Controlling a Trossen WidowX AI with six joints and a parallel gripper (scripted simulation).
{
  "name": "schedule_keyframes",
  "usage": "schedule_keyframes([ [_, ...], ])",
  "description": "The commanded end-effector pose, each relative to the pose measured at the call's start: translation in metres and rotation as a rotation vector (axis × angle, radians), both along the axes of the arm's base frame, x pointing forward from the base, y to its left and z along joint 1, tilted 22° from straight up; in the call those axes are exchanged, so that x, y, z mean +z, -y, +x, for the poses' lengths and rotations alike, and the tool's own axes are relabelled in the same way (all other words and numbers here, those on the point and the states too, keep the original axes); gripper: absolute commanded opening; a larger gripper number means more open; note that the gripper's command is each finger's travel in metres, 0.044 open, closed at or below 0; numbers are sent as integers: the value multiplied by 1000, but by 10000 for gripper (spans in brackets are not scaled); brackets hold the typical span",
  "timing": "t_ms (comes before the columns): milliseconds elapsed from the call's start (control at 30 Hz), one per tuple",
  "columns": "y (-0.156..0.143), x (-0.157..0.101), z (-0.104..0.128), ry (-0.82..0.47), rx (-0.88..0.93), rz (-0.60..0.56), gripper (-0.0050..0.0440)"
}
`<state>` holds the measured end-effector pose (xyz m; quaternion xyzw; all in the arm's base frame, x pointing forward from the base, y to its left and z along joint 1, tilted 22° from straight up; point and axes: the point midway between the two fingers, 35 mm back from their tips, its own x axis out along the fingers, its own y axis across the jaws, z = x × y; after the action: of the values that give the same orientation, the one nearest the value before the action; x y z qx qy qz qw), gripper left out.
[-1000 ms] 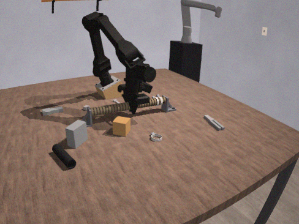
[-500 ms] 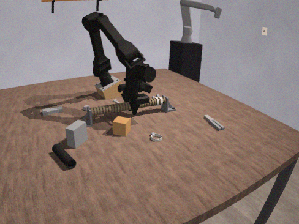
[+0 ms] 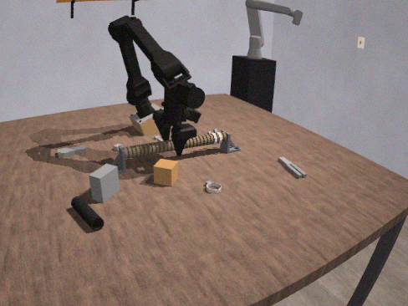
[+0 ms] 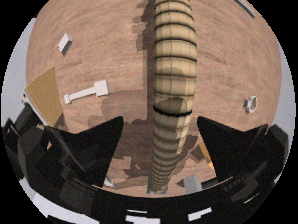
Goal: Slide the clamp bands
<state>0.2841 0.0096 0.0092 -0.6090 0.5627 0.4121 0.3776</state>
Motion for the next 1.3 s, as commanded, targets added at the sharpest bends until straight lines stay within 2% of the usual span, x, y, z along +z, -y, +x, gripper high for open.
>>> schedule_keyframes([
  [0, 14, 34, 6, 38, -5, 6, 440],
  [667, 15, 37, 6, 38, -5, 6, 440],
  [733, 19, 27, 7, 38, -5, 6, 440],
  [833, 31, -3, 8, 38, -5, 6, 440],
  [1167, 32, -5, 8, 38, -5, 6, 440],
  [1267, 32, -5, 8, 38, -5, 6, 368],
])
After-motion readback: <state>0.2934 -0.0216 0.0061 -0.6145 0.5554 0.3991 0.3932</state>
